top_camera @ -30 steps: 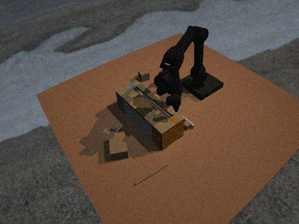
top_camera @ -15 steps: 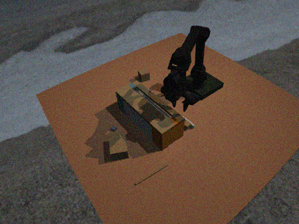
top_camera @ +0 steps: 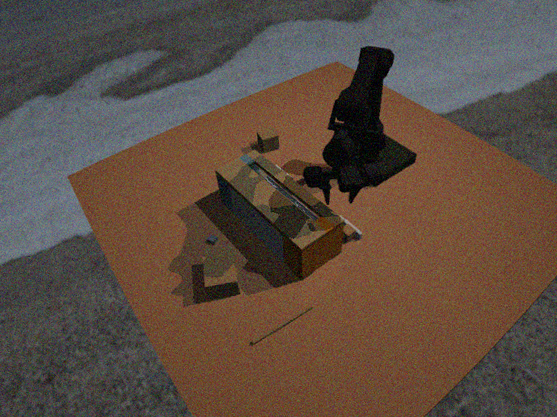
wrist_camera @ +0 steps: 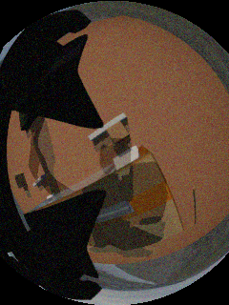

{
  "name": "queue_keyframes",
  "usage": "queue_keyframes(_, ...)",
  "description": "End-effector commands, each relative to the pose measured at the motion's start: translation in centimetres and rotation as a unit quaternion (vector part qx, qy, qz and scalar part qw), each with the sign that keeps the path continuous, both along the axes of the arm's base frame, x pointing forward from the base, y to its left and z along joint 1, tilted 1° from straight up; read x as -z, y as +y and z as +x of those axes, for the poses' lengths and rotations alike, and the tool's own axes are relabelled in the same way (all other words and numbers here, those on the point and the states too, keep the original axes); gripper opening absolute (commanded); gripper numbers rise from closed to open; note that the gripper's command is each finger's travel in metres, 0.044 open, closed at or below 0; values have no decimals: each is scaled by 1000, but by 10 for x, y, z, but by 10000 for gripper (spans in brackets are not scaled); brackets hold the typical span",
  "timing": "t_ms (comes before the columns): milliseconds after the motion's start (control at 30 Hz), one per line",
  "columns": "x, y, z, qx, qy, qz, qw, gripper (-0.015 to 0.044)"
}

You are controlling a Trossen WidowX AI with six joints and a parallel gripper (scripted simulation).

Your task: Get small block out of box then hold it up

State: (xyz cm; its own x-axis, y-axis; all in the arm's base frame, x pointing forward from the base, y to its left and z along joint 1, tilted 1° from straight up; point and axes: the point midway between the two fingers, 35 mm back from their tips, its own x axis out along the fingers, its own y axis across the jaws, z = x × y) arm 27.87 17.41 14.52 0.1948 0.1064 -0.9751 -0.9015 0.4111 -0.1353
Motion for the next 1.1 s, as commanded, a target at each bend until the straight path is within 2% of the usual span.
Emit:
queue_keyframes(0, -13, 7, -12, -424, -97, -130, 891, 285)
queue_keyframes(267, -15, 12, -17, -617, -118, -203, 751, 285)
queue_keyframes(600, -18, 16, -23, -800, -121, -279, 517, 285)
queue_keyframes(667, -18, 16, -24, -808, -120, -282, 503, 285)
queue_keyframes(1067, -18, 16, -24, -808, -120, -282, 503, 285)
